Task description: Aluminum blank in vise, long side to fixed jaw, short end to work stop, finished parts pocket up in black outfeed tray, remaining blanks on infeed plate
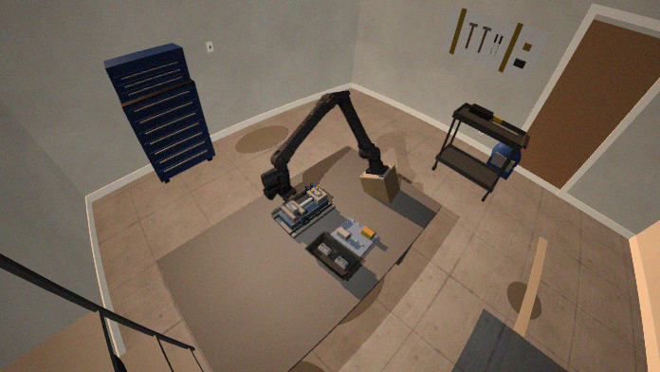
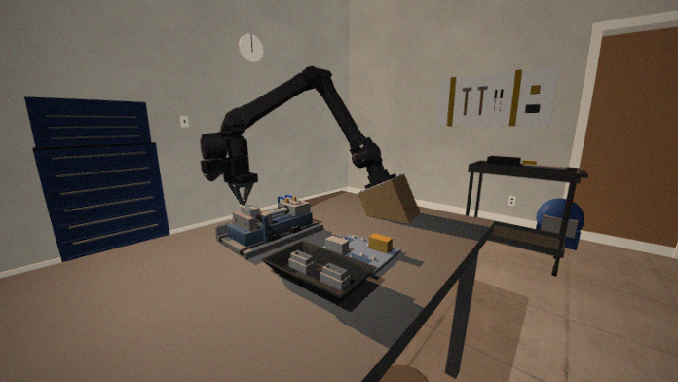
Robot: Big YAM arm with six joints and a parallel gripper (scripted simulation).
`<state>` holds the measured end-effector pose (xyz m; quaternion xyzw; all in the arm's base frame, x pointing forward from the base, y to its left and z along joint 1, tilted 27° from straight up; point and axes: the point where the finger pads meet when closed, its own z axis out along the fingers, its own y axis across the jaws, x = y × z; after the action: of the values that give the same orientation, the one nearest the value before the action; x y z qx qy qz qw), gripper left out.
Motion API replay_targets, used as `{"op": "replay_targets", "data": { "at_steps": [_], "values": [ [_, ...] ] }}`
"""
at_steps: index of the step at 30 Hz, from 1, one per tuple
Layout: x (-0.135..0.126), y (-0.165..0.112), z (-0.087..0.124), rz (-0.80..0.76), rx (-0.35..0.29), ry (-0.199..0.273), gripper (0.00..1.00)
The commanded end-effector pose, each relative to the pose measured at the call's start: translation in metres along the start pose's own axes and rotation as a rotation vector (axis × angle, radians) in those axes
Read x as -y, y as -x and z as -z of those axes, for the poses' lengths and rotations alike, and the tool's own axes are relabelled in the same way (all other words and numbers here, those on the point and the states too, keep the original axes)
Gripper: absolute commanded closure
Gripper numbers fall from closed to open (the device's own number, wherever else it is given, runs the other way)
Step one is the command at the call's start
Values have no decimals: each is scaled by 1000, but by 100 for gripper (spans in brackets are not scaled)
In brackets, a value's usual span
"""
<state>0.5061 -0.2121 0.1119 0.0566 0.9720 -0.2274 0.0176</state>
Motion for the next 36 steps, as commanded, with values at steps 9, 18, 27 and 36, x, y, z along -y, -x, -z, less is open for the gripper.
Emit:
{"op": "replay_targets", "data": {
  "at_steps": [9, 18, 27, 36],
  "values": [
    [21, 18, 14, -33, 47, -8, 100],
    [16, 16, 1, -26, 34, -6, 100],
    [14, 9, -5, -21, 23, -4, 100],
    [12, 3, -11, -16, 15, -3, 100]
  ]
}}
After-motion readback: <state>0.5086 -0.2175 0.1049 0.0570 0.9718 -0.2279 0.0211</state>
